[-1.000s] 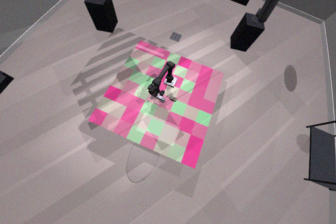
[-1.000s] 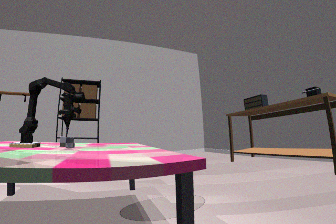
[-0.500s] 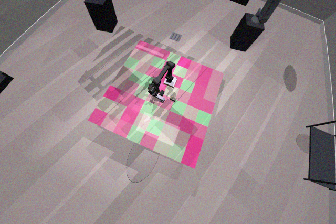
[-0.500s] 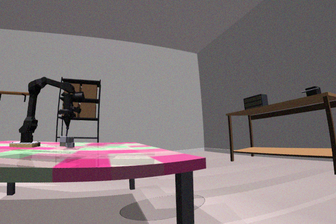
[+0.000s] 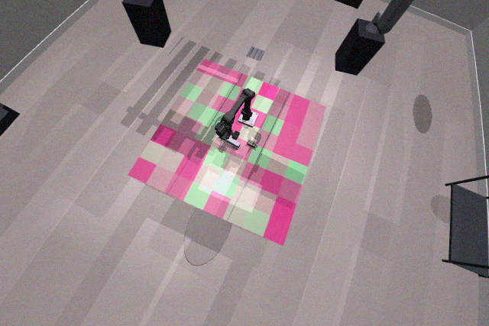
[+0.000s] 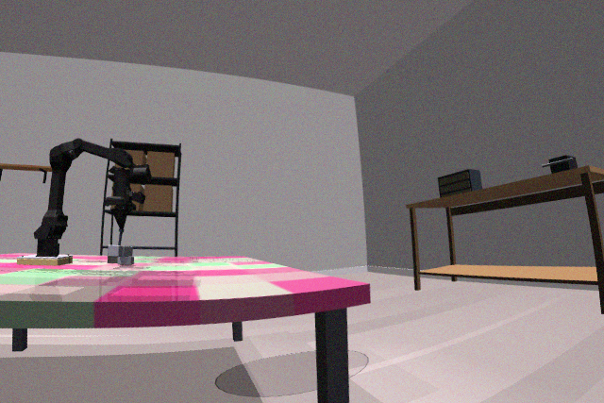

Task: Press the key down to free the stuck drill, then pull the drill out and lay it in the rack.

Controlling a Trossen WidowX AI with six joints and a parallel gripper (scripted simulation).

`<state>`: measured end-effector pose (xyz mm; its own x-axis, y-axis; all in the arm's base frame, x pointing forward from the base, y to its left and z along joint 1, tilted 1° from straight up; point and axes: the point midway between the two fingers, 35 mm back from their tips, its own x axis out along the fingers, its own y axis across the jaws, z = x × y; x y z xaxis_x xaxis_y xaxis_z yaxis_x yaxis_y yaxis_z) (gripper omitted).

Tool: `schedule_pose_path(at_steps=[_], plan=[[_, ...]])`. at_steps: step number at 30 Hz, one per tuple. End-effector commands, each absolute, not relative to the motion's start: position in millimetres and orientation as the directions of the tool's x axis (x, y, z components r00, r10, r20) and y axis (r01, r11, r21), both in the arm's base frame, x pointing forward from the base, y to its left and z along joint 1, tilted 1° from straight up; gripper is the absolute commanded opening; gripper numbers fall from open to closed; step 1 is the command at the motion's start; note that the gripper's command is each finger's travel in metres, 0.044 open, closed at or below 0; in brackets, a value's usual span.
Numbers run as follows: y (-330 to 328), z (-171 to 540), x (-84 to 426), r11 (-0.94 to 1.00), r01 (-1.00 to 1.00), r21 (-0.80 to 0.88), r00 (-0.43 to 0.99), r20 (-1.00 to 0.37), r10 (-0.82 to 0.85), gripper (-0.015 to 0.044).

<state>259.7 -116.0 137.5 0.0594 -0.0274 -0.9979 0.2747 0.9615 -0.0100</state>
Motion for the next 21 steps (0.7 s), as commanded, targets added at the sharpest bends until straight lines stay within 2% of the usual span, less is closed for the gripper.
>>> schedule_pose_path(at_steps=[1,21], plan=[[-117.4,120.9,252.4,0.961,0.276,-0.016,0.009,-1.0,-0.02,0.0],[-117.9,114.3,251.6,0.961,0.276,-0.017,0.009,-1.0,-0.02,0.0]])
